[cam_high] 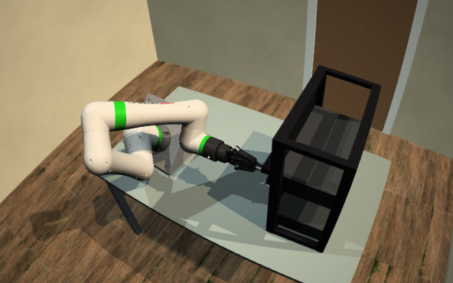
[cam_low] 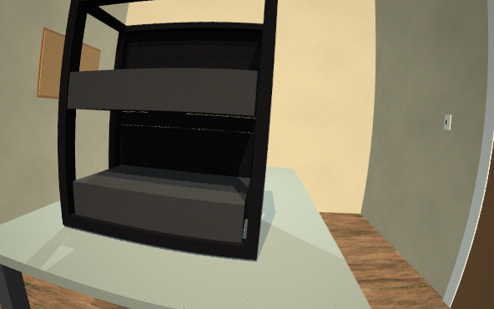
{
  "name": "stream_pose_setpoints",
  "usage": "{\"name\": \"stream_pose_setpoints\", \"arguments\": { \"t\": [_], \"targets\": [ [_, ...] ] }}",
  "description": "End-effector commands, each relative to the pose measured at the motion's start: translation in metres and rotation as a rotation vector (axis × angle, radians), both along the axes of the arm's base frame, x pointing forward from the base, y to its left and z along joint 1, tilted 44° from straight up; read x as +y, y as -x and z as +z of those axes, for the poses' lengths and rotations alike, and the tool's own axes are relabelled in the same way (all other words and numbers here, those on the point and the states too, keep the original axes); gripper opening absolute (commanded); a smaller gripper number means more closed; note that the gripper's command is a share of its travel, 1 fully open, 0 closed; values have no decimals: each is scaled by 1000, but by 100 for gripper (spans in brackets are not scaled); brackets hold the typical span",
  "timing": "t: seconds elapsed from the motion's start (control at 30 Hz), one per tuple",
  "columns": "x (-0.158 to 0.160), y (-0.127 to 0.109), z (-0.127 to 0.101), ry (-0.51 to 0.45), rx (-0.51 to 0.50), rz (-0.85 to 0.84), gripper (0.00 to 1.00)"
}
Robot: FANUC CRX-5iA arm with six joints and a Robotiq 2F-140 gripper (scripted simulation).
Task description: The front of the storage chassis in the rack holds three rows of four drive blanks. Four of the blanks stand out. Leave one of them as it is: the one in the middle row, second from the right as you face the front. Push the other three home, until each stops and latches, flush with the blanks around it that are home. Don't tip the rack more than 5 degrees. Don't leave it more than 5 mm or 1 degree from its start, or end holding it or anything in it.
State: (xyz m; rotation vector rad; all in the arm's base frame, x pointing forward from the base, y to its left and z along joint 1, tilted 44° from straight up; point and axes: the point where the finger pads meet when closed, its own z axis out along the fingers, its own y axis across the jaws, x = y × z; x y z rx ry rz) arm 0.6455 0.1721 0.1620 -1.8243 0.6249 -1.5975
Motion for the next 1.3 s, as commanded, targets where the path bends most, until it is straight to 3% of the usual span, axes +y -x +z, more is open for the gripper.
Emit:
{"name": "stream_pose_setpoints", "arguments": {
  "t": [0.0,1.27],
  "targets": [
    [2,-2,1,0,-2,2,0],
    [3,-8,1,0,-2,2,0]
  ]
}}
